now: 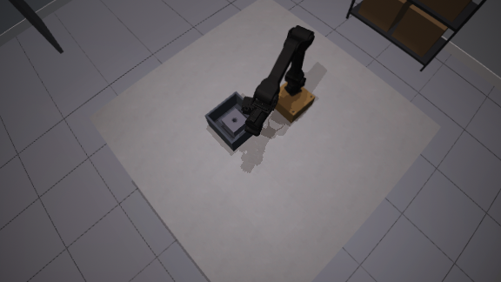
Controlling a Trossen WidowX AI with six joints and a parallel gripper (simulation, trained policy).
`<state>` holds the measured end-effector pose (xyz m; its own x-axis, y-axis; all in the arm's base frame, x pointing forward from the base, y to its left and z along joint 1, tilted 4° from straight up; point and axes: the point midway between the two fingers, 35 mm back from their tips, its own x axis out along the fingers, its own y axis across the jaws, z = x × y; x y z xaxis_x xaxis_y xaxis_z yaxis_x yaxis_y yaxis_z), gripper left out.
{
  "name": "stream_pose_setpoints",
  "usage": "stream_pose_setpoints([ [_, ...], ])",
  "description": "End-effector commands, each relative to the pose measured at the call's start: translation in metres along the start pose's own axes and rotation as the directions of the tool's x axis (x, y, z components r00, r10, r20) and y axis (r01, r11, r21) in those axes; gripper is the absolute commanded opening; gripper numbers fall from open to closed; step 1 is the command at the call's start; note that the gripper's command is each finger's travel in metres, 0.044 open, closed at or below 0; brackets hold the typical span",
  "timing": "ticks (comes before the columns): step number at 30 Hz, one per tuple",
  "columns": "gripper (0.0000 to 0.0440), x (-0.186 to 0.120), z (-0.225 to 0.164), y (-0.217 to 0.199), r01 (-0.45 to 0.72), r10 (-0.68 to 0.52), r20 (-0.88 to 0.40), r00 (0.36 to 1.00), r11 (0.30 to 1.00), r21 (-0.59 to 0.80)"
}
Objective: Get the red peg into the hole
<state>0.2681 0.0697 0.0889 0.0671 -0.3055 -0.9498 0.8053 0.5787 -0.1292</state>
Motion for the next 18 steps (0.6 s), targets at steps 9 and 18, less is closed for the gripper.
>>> stream_pose_setpoints([
  [9, 0.0000, 0.020, 0.052, 0.004, -0.002, 0.002, 0.009, 1.000, 0.999, 0.044],
  [18, 0.0000, 0.045, 0.085, 0.004, -0.013, 0.014, -0.020, 1.000, 1.000, 0.029],
])
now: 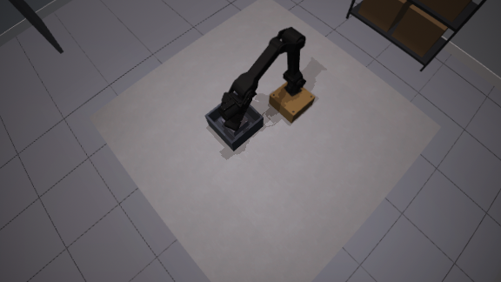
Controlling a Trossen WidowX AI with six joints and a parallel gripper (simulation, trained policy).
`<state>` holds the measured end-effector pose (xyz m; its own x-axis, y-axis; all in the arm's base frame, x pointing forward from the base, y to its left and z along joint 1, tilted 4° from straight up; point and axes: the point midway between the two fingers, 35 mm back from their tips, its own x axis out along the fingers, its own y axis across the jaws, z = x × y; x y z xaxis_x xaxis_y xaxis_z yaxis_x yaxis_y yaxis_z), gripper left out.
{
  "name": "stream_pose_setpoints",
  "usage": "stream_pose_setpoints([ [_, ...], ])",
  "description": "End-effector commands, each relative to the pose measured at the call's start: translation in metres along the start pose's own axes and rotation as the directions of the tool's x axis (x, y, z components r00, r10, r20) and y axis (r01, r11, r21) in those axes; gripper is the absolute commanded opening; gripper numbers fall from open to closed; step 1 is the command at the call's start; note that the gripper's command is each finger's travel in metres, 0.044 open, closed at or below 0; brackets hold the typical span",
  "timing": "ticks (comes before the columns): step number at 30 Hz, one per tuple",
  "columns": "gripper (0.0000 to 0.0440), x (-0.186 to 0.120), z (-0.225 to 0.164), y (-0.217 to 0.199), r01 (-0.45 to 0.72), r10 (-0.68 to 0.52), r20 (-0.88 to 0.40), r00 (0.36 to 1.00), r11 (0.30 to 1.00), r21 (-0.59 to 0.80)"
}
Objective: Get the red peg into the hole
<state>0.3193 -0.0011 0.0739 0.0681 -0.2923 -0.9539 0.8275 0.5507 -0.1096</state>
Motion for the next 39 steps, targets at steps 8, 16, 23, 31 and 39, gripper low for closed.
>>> stream_pose_setpoints([
  [8, 0.0000, 0.033, 0.018, 0.004, -0.026, 0.023, -0.049, 0.999, 0.998, -0.060],
  [16, 0.0141, 0.060, 0.017, 0.005, -0.032, 0.020, -0.113, 0.993, 0.994, -0.107],
  [23, 0.0229, 0.060, 0.030, 0.016, -0.066, 0.046, -0.138, 0.989, 0.988, -0.143],
  [31, 0.0418, 0.052, 0.046, 0.040, -0.118, 0.093, -0.192, 0.977, 0.985, -0.126],
  [39, 0.0440, 0.033, 0.064, 0.077, -0.240, 0.214, -0.204, 0.955, 0.965, -0.110],
])
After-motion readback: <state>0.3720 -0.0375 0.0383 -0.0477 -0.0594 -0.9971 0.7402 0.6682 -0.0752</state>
